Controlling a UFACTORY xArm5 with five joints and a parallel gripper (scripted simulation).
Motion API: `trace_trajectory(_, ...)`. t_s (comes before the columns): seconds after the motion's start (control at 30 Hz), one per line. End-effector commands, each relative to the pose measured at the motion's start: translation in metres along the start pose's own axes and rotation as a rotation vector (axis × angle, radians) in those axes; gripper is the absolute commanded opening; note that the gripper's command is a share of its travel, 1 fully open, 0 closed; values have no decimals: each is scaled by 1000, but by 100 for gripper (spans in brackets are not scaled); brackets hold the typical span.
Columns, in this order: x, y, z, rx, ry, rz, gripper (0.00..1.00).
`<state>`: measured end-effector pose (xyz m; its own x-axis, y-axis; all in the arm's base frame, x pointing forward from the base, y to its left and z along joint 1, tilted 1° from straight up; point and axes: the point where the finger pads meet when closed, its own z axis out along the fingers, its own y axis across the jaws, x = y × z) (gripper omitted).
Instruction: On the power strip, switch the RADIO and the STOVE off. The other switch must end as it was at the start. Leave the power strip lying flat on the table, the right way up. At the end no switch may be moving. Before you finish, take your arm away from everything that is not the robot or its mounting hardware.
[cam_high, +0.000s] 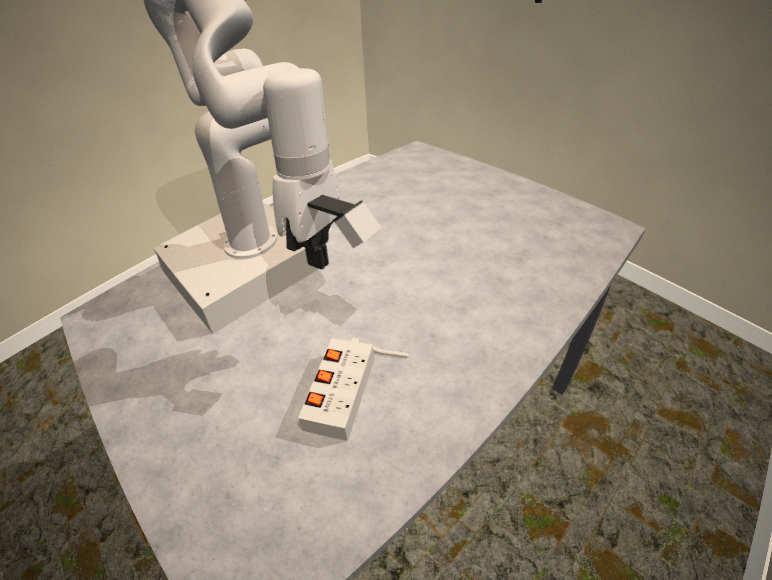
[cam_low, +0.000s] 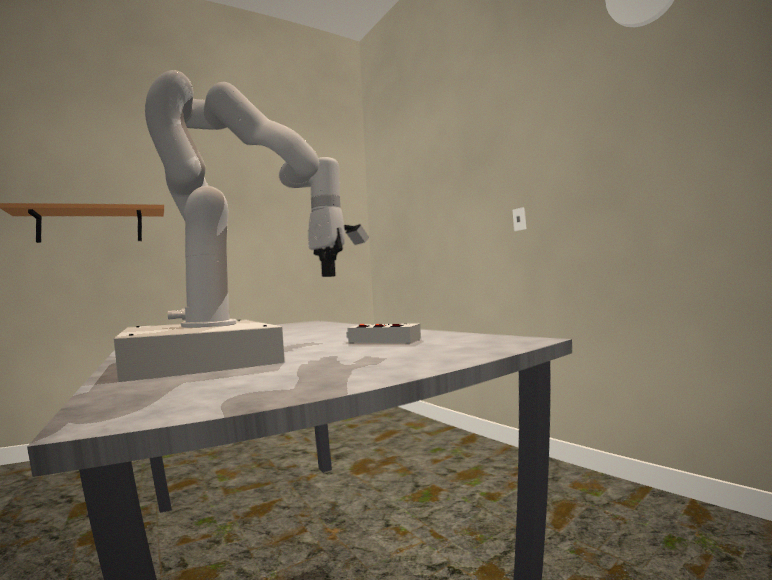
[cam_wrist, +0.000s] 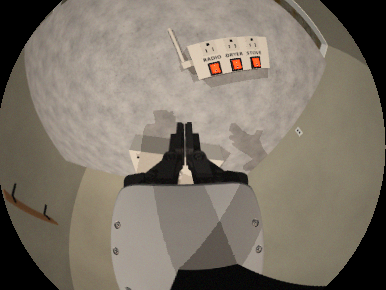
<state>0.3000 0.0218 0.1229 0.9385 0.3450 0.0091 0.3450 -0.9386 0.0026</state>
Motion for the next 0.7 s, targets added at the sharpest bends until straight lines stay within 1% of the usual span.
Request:
trace_trajectory(0.0,20,18,24,-17,72,175,0)
trace_trajectory(0.1,20,18,24,-17,72,175,0)
trace_trajectory(0.17,28,30,38,-24,123,311,0)
trace_trajectory(0.23,28,30,38,-24,123,311,0)
trace_trajectory(0.27,30,35,44,-26,145,369,0)
trace_trajectory(0.3,30,35,44,-26,145,369,0)
trace_trajectory(0.37,34,44,53,-27,181,461,0)
trace_trajectory(0.4,34,44,53,-27,181,461,0)
trace_trajectory(0.5,36,51,60,-26,213,541,0)
trace_trajectory(0.67,36,53,62,-26,221,563,0)
